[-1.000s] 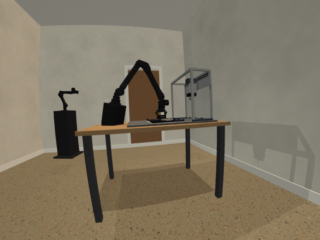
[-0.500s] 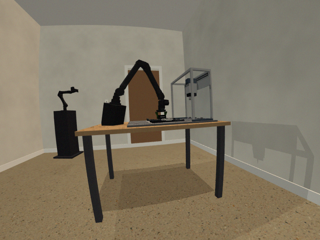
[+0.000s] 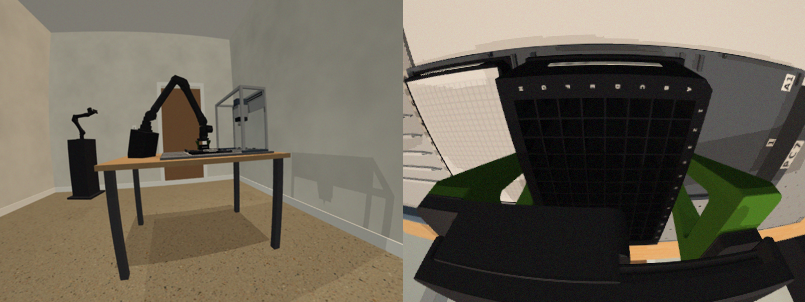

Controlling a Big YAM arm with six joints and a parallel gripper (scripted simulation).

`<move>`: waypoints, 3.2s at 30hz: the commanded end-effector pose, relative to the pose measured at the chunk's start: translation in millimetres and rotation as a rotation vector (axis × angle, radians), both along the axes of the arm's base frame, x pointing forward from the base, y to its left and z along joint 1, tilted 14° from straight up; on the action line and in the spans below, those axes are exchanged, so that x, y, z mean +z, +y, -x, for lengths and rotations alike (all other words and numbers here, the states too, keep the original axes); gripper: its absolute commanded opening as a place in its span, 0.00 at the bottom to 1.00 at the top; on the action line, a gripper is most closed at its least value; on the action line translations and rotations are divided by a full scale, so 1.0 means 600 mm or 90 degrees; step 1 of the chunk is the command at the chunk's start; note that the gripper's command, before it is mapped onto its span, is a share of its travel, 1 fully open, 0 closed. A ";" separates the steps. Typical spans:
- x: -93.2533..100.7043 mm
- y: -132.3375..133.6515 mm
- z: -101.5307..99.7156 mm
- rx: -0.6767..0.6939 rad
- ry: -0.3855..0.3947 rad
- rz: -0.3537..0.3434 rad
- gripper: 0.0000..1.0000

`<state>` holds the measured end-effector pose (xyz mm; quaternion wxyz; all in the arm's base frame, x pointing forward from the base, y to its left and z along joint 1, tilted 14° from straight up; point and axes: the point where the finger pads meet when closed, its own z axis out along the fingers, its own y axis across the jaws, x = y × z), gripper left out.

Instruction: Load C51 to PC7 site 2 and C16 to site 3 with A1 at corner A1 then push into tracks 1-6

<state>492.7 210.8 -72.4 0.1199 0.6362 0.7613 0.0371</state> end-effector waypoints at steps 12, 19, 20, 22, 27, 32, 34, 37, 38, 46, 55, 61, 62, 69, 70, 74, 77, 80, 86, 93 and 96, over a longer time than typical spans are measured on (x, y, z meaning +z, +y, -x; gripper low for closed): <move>-0.007 -0.002 -0.013 0.004 -0.006 -0.002 0.00; -0.015 -0.008 -0.004 0.003 0.000 0.001 0.00; -0.016 -0.008 -0.003 0.003 0.000 0.001 0.00; -0.016 -0.008 -0.003 0.003 0.000 0.001 0.00; -0.017 -0.010 -0.004 0.003 0.000 0.001 0.00; -0.019 -0.009 -0.002 0.003 0.000 0.001 0.00; -0.020 -0.010 -0.002 0.003 0.000 0.001 0.00; -0.021 -0.011 -0.002 0.003 0.000 0.001 0.00; -0.021 -0.011 -0.002 0.003 0.000 0.001 0.00; -0.023 -0.012 -0.002 0.003 0.001 0.001 0.00; -0.022 -0.010 -0.003 0.003 0.000 0.001 0.00; -0.021 -0.009 -0.006 0.003 -0.001 0.000 0.00; -0.021 -0.009 -0.006 0.003 -0.001 0.000 0.00; -0.019 -0.008 -0.009 0.003 -0.002 0.000 0.00; -0.018 -0.008 -0.009 0.003 -0.002 -0.001 0.00; -0.018 -0.007 -0.010 0.003 -0.003 -0.001 0.00; -0.017 -0.006 -0.012 0.003 -0.004 -0.001 0.00; 0.004 0.006 -0.017 0.003 -0.017 -0.008 0.96; 0.004 0.006 -0.017 0.003 -0.017 -0.008 0.96; 0.004 0.006 -0.017 0.003 -0.017 -0.008 0.96; 0.004 0.006 -0.017 0.003 -0.017 -0.008 0.96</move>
